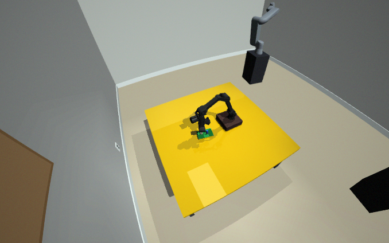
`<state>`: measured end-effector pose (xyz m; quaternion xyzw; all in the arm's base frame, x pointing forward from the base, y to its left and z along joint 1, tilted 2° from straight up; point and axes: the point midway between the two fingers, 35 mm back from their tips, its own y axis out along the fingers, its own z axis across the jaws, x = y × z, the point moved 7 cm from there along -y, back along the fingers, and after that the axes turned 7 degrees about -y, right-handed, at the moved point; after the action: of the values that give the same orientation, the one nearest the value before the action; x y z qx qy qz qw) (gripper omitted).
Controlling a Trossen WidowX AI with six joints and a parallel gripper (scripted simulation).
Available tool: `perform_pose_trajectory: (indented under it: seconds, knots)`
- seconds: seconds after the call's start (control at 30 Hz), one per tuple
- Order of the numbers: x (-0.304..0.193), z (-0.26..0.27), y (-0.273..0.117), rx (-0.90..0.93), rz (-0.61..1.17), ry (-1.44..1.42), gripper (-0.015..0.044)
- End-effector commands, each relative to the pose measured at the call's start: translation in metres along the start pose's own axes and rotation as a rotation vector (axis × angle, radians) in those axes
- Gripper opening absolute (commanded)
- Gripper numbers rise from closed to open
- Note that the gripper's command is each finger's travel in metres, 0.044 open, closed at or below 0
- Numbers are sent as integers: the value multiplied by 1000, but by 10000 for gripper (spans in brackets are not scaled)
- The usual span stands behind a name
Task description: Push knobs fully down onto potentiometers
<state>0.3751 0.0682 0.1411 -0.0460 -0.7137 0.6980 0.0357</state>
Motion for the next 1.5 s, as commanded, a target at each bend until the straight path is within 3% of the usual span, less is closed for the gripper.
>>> perform_pose_trajectory:
  seconds: [0.0, 1.47]
  knots:
    - [0, 0, 0, -2, -2, -3, 0]
    - [0, 0, 23, -2, -2, -3, 0]
